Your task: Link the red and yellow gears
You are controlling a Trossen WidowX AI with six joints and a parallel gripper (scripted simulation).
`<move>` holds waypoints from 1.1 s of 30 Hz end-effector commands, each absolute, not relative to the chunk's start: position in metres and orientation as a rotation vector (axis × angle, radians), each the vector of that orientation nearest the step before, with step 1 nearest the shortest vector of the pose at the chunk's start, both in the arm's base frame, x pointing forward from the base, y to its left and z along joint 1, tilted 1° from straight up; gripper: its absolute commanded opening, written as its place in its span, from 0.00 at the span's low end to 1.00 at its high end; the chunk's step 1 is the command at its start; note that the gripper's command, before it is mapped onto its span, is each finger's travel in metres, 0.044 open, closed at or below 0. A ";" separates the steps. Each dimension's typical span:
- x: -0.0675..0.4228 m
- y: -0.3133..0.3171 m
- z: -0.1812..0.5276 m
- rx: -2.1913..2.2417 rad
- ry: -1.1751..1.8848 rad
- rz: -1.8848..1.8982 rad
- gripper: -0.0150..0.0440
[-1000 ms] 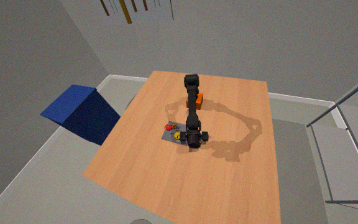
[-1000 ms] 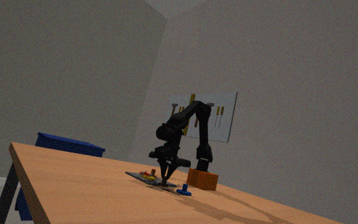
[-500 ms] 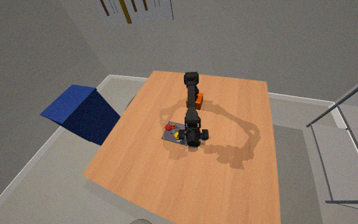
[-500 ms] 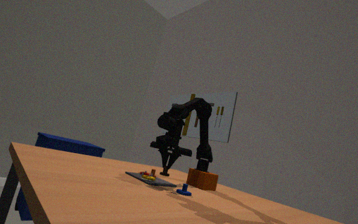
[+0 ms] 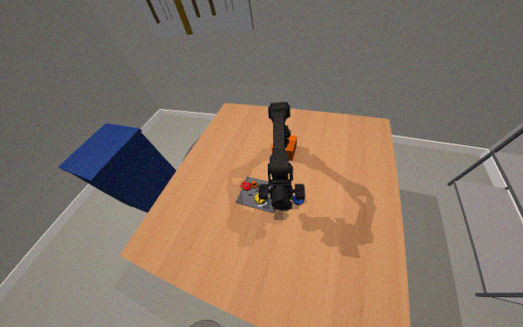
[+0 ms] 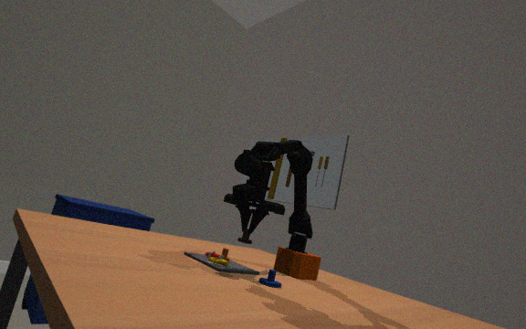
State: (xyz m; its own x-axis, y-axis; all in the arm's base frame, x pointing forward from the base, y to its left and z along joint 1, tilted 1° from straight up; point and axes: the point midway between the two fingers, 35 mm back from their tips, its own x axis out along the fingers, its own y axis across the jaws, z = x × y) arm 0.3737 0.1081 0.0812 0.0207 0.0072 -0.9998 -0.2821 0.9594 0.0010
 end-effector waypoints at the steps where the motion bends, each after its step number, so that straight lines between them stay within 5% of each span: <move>1: 0.373 0.107 0.095 -0.223 1.528 0.234 0.25; 33: 0.366 0.062 0.104 -0.225 1.531 0.231 0.25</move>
